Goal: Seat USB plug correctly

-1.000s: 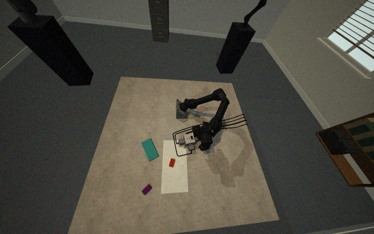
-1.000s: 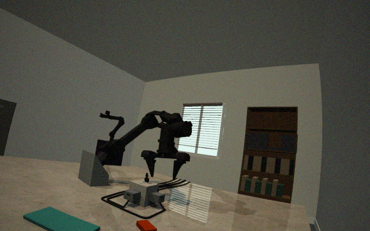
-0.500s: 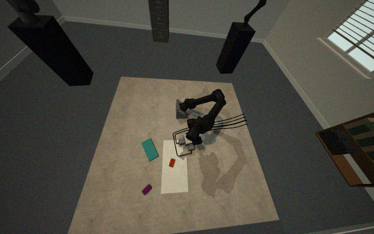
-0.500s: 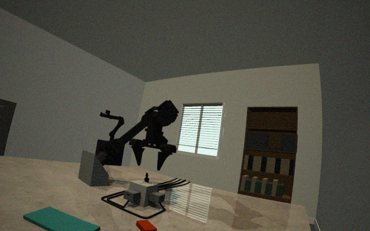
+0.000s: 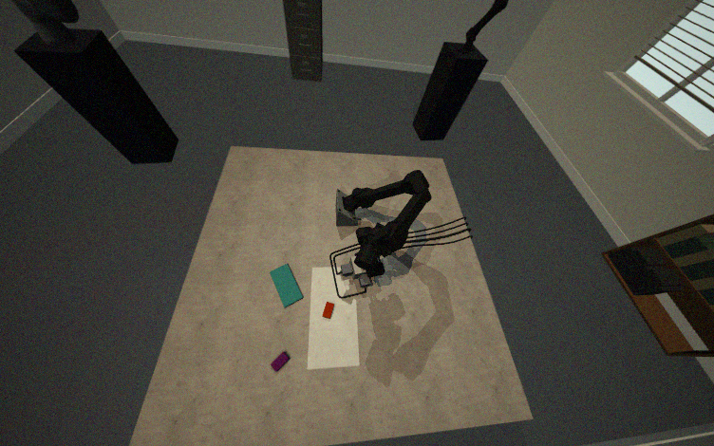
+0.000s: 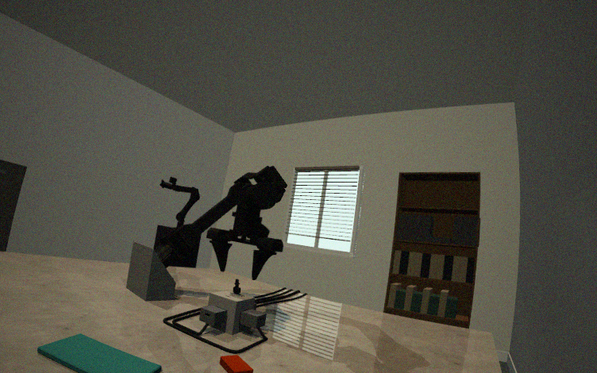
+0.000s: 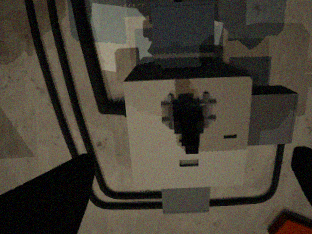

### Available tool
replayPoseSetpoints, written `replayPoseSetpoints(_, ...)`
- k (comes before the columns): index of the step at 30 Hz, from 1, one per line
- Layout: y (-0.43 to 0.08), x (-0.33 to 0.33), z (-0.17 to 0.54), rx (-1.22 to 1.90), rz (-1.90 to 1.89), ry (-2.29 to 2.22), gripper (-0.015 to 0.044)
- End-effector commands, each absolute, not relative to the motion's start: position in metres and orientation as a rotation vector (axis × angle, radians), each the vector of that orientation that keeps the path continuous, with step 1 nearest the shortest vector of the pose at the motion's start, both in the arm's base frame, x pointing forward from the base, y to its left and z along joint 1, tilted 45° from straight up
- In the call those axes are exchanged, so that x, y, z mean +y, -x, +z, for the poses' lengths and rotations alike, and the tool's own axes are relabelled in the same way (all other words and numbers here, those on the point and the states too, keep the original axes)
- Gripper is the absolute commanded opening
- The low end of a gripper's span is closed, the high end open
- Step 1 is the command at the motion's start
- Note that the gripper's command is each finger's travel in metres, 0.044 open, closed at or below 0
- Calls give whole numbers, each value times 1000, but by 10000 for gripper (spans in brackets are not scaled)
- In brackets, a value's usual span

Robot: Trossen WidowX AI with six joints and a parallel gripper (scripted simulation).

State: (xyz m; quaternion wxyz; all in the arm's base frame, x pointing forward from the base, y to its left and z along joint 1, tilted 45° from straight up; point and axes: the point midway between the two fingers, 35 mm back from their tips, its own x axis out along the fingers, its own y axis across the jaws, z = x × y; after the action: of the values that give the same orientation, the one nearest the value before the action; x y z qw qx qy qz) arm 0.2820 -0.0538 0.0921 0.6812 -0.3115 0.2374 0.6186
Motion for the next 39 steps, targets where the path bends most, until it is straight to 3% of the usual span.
replayPoseSetpoints(1, -283, -50, 89, 533, 1385, 694, 440)
replayPoseSetpoints(16, -284, -42, 81, 532, 1385, 694, 440)
replayPoseSetpoints(33, -284, -43, 82, 532, 1389, 698, 0)
replayPoseSetpoints(39, -284, -43, 82, 532, 1389, 698, 0)
